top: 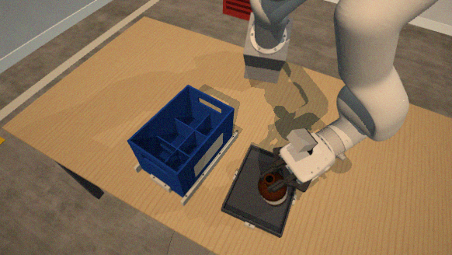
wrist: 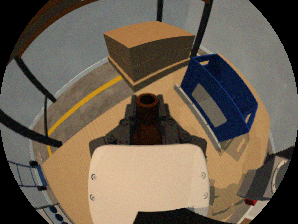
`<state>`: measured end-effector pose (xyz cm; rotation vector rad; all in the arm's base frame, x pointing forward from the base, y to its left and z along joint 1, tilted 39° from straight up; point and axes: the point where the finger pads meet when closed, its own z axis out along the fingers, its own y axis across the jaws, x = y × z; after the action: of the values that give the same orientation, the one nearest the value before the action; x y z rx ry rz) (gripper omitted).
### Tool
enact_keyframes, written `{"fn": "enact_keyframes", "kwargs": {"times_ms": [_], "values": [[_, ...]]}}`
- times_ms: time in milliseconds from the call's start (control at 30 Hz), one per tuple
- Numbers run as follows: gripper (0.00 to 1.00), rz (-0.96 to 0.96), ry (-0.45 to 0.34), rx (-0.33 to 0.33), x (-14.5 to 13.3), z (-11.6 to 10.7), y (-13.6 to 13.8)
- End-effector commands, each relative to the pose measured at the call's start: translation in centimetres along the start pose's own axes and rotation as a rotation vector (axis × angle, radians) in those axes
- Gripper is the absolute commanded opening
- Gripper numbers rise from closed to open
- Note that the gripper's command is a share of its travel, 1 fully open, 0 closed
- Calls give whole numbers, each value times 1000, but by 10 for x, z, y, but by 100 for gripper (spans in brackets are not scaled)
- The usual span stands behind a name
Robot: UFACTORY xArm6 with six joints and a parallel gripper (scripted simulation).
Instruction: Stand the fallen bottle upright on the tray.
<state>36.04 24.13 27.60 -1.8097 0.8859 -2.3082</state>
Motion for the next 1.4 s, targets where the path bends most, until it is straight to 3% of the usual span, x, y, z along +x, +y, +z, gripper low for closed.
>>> {"fn": "enact_keyframes", "kwargs": {"times_ms": [0,733,1367], "values": [[0,3,14,-1,1,0,-1],[0,3,139,1,0,-1,-1],[0,3,152,2,0,-2,-1]]}}
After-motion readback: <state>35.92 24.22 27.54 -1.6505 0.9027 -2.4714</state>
